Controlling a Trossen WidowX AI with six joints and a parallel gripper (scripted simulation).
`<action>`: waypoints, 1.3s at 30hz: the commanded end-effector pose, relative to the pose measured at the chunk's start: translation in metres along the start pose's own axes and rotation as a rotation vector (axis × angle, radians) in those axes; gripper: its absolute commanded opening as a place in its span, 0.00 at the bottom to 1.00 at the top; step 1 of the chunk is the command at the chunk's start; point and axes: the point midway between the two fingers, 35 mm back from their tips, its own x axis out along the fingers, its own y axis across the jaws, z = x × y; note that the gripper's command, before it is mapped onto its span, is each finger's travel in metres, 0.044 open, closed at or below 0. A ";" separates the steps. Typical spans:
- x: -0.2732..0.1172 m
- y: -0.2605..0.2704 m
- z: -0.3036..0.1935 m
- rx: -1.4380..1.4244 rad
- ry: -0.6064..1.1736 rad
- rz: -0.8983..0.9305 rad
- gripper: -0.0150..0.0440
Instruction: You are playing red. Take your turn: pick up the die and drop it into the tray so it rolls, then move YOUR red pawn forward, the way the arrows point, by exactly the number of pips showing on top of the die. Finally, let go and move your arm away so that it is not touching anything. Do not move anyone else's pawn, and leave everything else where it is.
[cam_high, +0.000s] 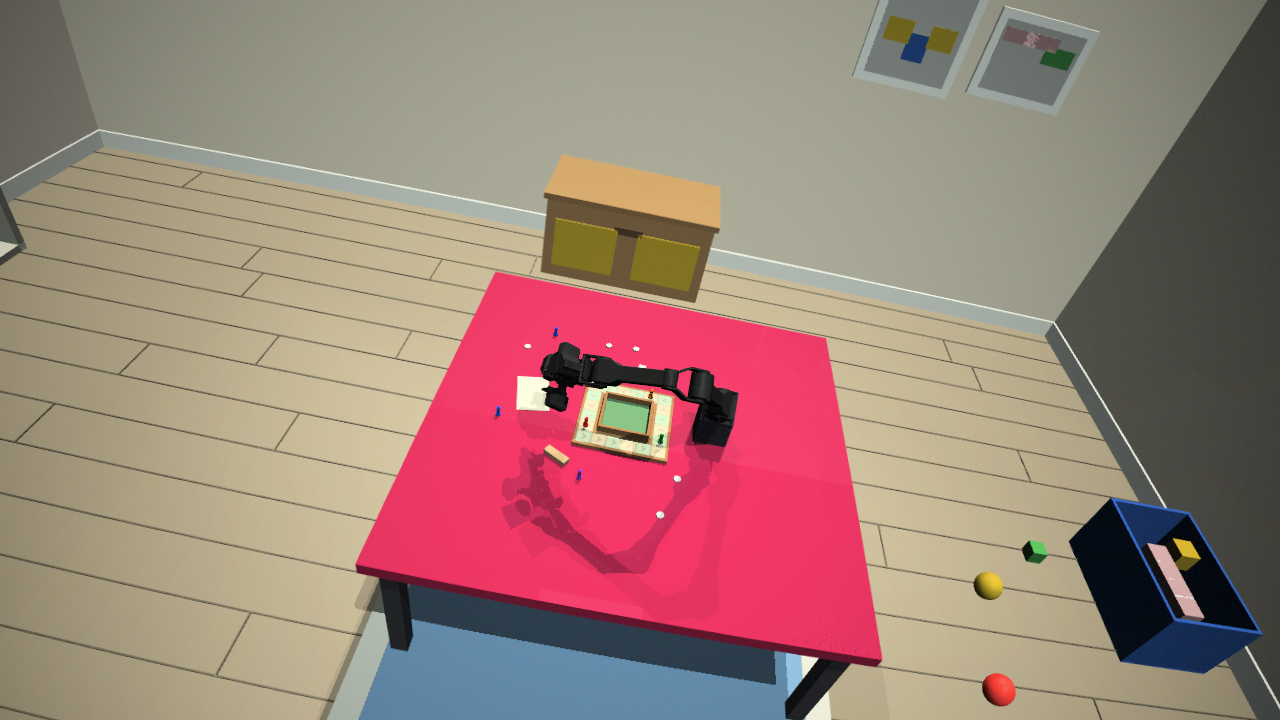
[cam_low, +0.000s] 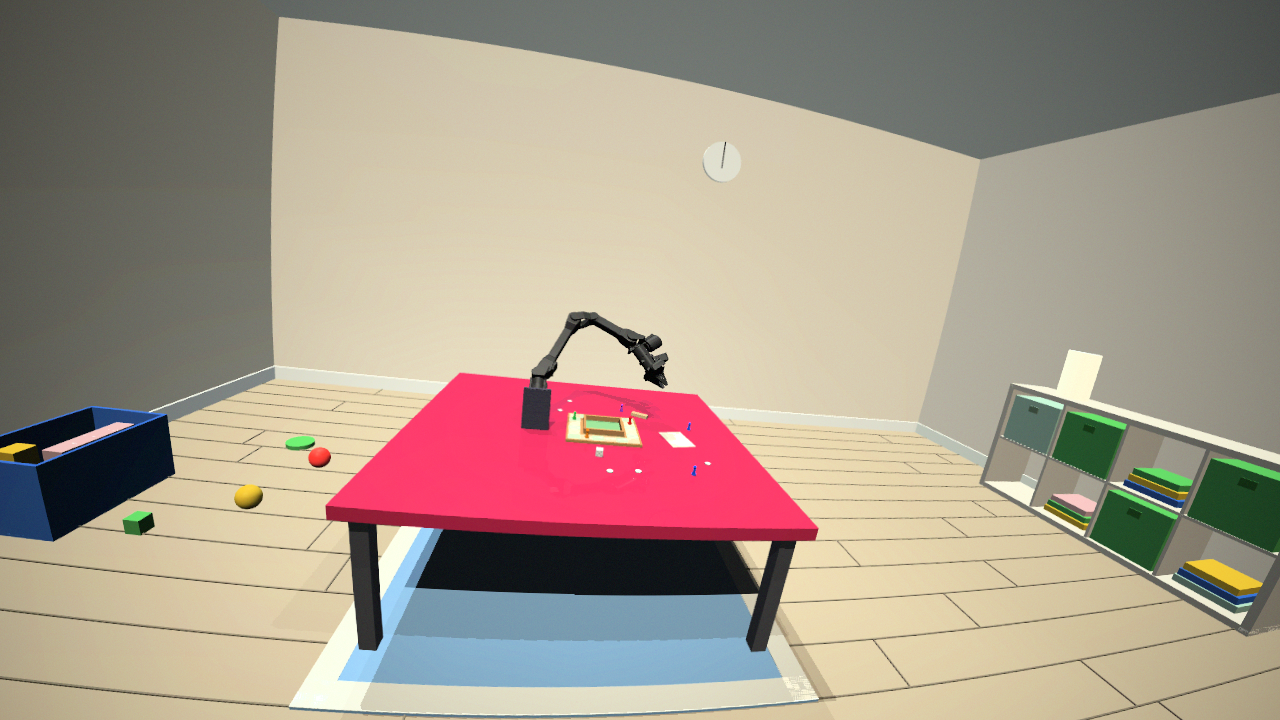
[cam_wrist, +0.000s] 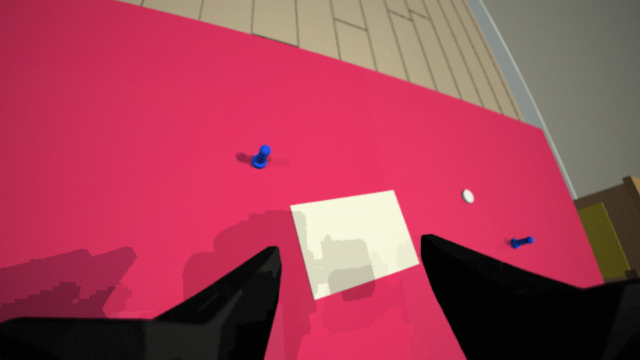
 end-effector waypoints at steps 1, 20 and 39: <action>0.022 -0.048 -0.031 0.039 0.115 -0.038 0.72; 0.054 -0.232 -0.246 0.101 0.640 0.180 0.72; 0.045 -0.250 -0.360 0.193 0.684 0.454 0.72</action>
